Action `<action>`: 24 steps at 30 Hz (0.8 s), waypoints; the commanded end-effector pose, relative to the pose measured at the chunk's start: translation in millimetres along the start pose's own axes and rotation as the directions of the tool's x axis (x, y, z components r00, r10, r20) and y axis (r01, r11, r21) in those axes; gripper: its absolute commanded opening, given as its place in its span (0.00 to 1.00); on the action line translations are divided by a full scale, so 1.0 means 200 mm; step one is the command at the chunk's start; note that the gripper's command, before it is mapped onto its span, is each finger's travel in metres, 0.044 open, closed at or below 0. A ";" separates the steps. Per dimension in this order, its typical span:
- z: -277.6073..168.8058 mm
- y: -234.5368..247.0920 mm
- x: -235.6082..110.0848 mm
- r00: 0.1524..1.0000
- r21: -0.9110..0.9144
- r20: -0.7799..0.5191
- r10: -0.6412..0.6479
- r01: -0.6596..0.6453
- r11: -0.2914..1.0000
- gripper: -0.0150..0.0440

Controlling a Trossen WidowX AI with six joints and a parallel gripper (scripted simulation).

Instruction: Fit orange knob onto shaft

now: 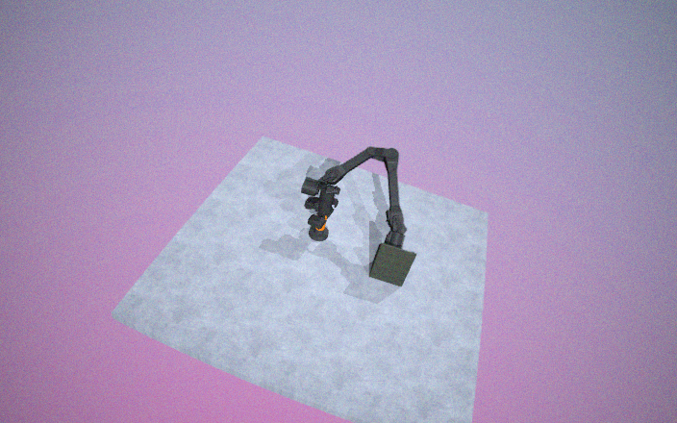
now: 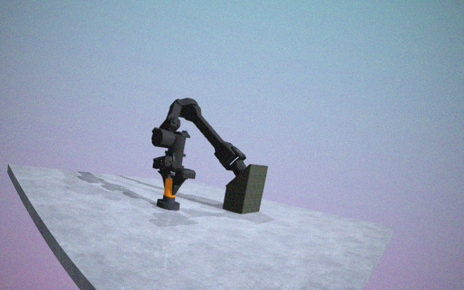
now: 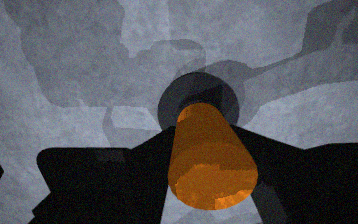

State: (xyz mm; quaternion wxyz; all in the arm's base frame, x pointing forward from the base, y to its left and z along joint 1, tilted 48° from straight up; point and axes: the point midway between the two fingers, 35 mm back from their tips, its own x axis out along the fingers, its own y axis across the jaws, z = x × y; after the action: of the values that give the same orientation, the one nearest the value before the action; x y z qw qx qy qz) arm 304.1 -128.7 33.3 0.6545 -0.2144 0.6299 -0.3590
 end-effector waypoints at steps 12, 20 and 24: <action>0.00 0.00 0.00 1.000 0.000 0.002 0.000 0.000 1.000 0.97; 0.00 0.00 0.00 1.000 0.000 0.002 0.000 0.000 1.000 1.00; 0.01 0.01 -0.11 1.000 -0.001 0.001 0.006 -0.006 1.000 1.00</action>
State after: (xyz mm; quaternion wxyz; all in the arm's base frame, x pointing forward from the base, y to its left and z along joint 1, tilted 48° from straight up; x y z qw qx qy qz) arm 302.3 -125.6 36.4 0.6496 -0.2153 0.6346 -0.3592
